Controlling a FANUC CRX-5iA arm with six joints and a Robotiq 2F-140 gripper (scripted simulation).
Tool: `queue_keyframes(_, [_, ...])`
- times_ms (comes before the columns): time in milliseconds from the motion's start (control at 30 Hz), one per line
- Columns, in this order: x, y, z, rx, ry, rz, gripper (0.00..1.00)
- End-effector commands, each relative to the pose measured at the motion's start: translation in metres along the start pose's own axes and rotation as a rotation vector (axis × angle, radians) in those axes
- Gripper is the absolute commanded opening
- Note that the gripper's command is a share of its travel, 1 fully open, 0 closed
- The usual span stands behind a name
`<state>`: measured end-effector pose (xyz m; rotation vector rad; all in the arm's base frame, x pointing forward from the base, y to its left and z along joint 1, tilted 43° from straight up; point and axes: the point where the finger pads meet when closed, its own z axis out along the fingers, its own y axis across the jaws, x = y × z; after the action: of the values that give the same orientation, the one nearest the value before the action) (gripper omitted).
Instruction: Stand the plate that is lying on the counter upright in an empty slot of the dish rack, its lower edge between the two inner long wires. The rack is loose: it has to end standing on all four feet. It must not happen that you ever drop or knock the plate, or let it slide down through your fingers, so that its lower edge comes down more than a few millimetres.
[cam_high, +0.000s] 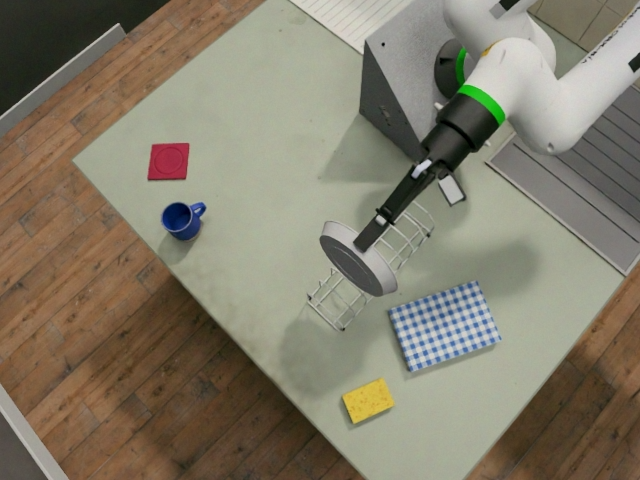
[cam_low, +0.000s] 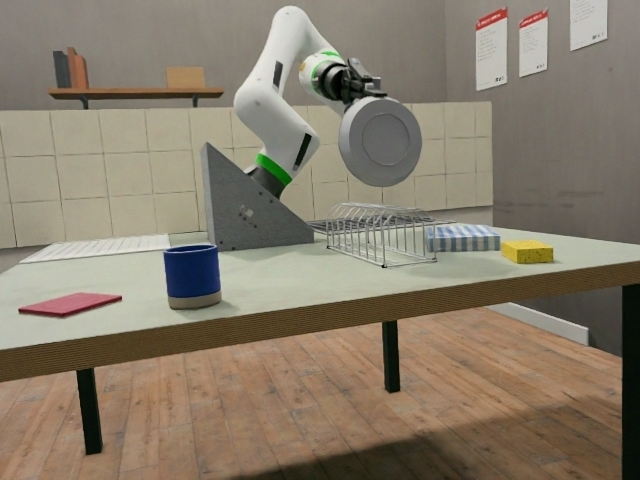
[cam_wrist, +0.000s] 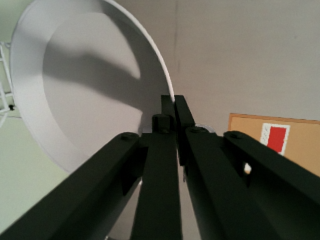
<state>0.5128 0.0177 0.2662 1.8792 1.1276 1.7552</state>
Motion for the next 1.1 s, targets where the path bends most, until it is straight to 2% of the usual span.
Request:
queue_keyframes(0, [0.0003,0.0008,0.0,-0.001,0.0,0.0,0.1])
queue_keyframes(1067, [0.0003,-0.0088,0.0031,-0.001,0.0,0.0,0.1])
